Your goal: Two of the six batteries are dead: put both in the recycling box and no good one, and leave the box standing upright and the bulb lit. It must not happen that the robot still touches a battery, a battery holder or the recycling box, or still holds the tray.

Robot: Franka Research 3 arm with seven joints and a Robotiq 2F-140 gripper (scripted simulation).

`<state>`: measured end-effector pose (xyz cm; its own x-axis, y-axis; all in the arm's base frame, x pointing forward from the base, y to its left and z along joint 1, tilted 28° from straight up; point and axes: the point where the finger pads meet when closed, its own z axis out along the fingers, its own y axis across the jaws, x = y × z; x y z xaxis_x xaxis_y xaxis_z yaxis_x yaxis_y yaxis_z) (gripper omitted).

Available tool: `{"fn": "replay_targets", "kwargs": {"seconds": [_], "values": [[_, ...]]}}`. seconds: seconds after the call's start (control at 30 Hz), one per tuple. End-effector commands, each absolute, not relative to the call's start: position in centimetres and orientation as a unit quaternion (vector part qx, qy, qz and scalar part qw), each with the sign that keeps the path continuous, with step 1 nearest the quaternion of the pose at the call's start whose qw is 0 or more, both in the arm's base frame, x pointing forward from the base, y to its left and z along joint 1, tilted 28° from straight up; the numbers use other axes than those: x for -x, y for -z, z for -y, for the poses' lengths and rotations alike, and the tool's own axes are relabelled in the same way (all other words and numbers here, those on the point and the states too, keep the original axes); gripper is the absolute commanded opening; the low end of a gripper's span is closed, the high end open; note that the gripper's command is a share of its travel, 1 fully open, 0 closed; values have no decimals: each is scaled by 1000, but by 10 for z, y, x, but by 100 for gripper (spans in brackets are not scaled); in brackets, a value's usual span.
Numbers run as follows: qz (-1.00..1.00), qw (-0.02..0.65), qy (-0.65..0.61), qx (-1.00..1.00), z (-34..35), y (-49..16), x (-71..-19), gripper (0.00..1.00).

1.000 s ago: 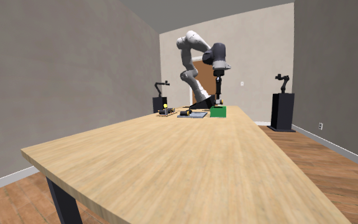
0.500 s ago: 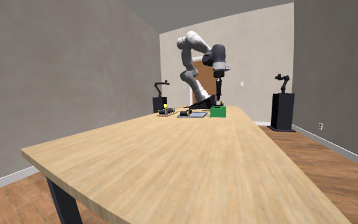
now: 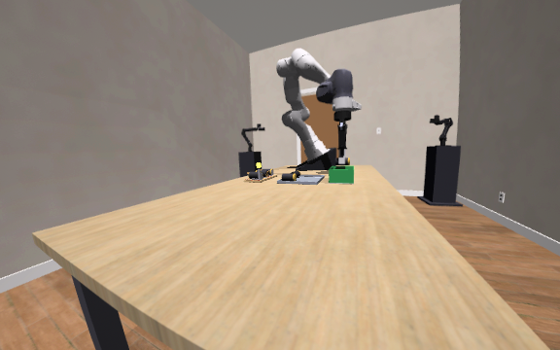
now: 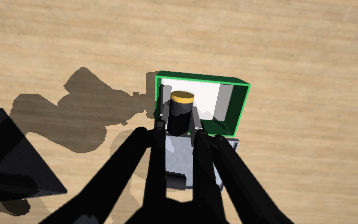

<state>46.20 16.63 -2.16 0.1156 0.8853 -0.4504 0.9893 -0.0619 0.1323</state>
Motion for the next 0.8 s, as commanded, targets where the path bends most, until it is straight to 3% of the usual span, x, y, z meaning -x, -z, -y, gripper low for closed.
{"fn": "replay_targets", "kwargs": {"seconds": [0.0, 0.77], "values": [[-651, 206, 121, -721, -168, 21, -464, 16], [-663, 204, 125, -710, -168, 21, -464, 16]]}}
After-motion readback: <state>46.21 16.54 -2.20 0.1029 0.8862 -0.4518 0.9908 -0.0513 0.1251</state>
